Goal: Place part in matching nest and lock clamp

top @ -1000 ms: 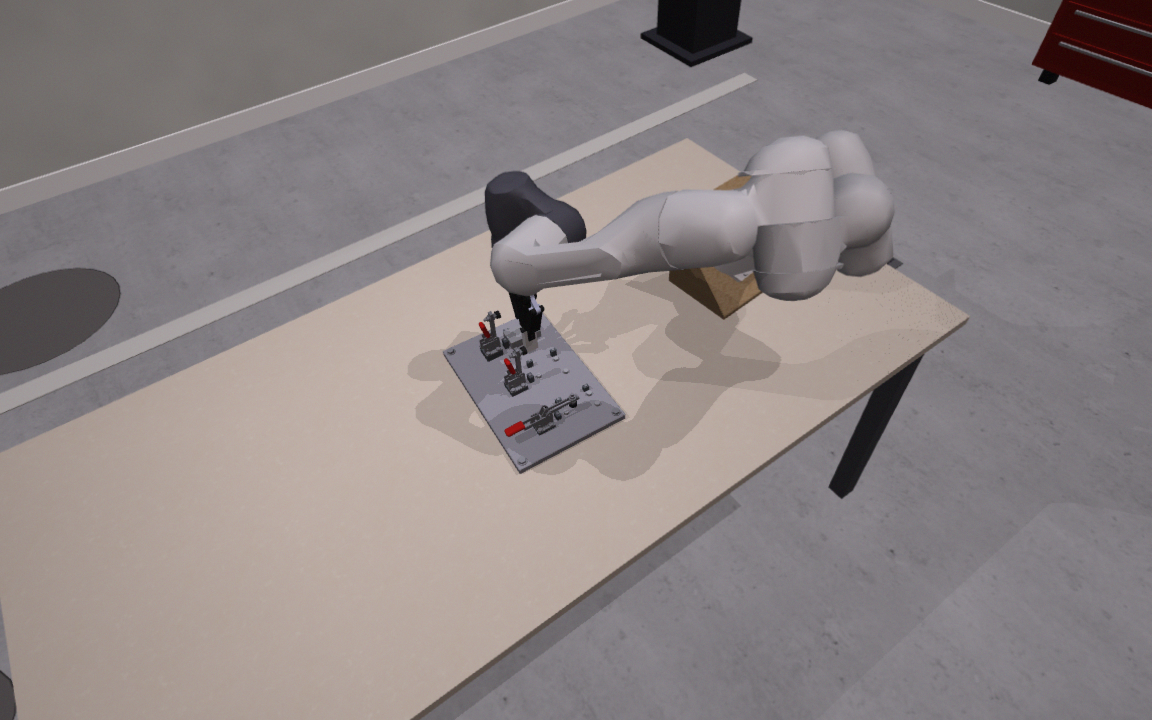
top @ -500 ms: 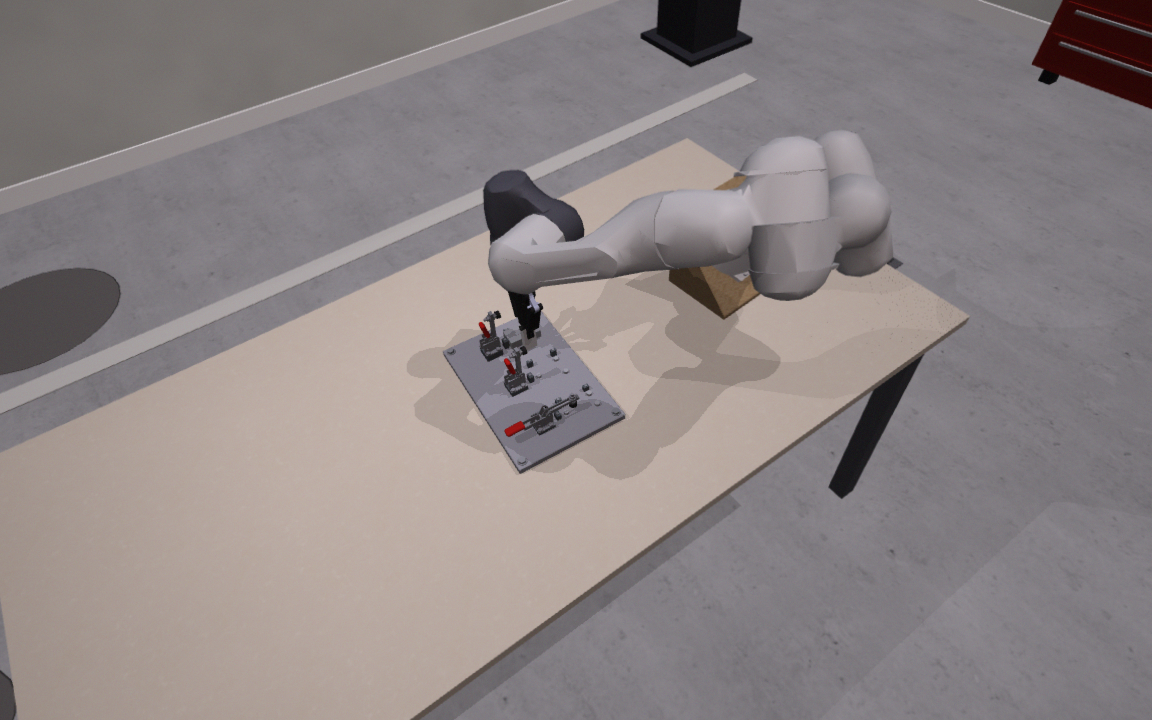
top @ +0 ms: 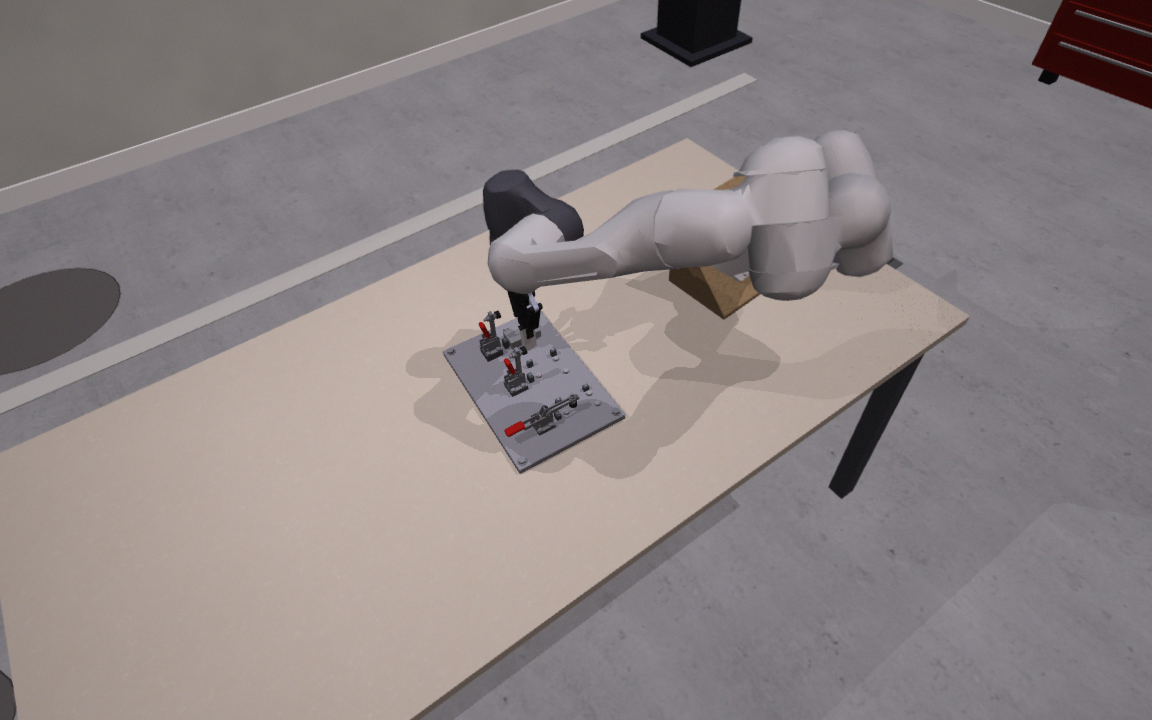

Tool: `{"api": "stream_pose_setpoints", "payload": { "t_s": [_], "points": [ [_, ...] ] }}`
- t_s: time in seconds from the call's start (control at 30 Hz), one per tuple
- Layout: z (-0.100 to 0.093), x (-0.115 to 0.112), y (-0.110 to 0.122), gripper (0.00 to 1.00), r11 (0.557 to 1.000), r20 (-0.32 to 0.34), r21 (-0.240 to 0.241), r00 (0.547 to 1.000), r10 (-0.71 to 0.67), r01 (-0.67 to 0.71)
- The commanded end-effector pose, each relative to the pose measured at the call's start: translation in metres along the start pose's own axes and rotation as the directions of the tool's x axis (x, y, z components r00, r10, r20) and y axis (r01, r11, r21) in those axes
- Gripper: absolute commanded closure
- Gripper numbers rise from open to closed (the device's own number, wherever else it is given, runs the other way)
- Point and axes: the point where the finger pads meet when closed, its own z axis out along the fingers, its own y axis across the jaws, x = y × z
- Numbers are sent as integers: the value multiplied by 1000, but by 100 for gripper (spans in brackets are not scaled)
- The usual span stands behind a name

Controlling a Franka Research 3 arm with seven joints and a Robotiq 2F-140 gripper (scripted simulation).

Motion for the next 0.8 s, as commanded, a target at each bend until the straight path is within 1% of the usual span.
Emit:
{"api": "stream_pose_setpoints", "payload": {
  "t_s": [0.0, 0.53, 0.7, 0.77],
  "points": [
    [0, 0, -3, 100, 1000, 2, -1, 1000, -3, 3],
    [0, 0, -3, 100, 1000, 2, -1, 1000, -3, 3],
    [0, 0, 6, 100, 1000, 2, -1, 1000, -3, 3],
    [0, 0, 6, 100, 1000, 2, -1, 1000, -3, 3]
  ]
}}
